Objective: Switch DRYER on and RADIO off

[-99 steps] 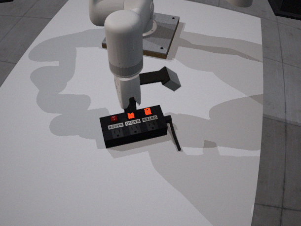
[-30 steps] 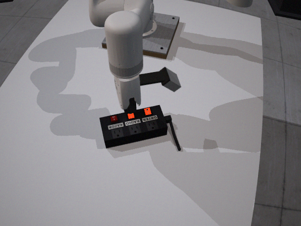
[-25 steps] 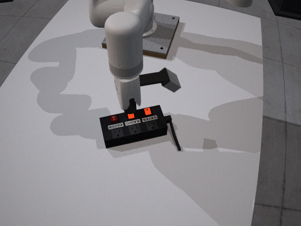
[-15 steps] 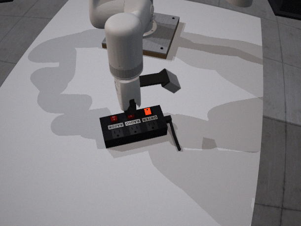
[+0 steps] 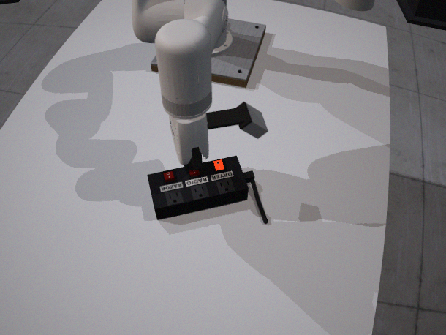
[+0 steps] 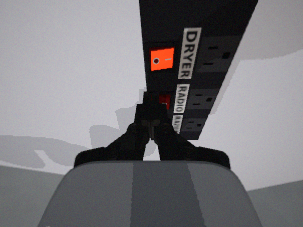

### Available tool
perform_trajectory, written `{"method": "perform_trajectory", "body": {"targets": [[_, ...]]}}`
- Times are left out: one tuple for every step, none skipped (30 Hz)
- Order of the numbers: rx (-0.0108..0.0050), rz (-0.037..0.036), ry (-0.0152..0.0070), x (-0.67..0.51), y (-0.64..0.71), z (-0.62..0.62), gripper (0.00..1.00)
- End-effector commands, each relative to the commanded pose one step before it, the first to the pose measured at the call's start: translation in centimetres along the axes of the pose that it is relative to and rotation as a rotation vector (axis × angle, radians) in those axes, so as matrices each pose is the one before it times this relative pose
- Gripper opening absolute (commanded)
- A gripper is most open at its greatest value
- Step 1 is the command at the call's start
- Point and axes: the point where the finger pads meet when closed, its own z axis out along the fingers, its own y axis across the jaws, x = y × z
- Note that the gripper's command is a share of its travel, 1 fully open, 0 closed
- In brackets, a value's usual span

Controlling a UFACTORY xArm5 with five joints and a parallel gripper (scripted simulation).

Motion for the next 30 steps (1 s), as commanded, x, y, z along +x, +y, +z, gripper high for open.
{"method": "perform_trajectory", "body": {"targets": [[-0.00171, -0.00021, -0.00047, -0.011, 0.069, -0.018, 0.0], [0.0, 0.0, 0.0, 0.0, 0.0, 0.0, 0.0], [0.0, 0.0, 0.0, 0.0, 0.0, 0.0, 0.0], [0.0, 0.0, 0.0, 0.0, 0.0, 0.0, 0.0], [0.0, 0.0, 0.0, 0.0, 0.0, -0.003, 0.0], [0.0, 0.0, 0.0, 0.0, 0.0, -0.017, 0.0], [-0.00001, 0.0, 0.0, 0.0, 0.001, -0.043, 0.0], [-0.00001, 0.0, 0.0, 0.0, 0.001, -0.076, 0.0], [-0.00002, 0.0, -0.00001, 0.0, 0.001, -0.113, 0.0], [-0.00003, 0.0, -0.00001, 0.001, 0.001, -0.152, 0.0], [-0.00003, 0.0, -0.00001, 0.001, 0.0, -0.19, 0.0], [-0.00004, 0.0, -0.00001, 0.002, -0.001, -0.224, 0.0], [-0.00002, 0.0, -0.00001, 0.002, 0.002, -0.252, 0.0], [0.0, 0.0, 0.0, 0.001, 0.003, -0.274, 0.0], [0.0, 0.0, 0.0, 0.002, 0.001, -0.29, 0.0], [0.0, 0.0, 0.0, 0.003, 0.0, -0.299, 0.0], [0.0, 0.0, 0.0, 0.001, 0.005, -0.297, 0.0], [0.0, 0.0, 0.0, 0.0, 0.0, 0.0, 0.0], [0.0, 0.0, 0.0, 0.0, 0.0, 0.0, 0.0], [0.0, 0.0, 0.0, 0.002, 0.002, -0.289, 0.0], [0.0, 0.0, 0.0, 0.002, 0.0, -0.273, 0.0], [0.0, 0.0, 0.0, 0.001, 0.003, -0.249, 0.0], [0.0, 0.0, 0.0, 0.001, 0.003, -0.22, 0.0], [0.0, 0.0, 0.0, 0.001, 0.001, -0.186, 0.0], [0.0, 0.0, 0.0, 0.001, 0.0, -0.149, 0.0], [0.0, 0.0, 0.0, 0.001, 0.0, -0.111, 0.0], [0.0, 0.0, 0.0, 0.001, 0.0, -0.074, 0.0], [0.0, 0.0, 0.0, 0.0, 0.0, -0.042, 0.0], [0.0, 0.0, 0.0, 0.0, 0.0, -0.017, 0.0], [0.0, 0.0, 0.0, 0.0, 0.0, -0.003, 0.0]]}}
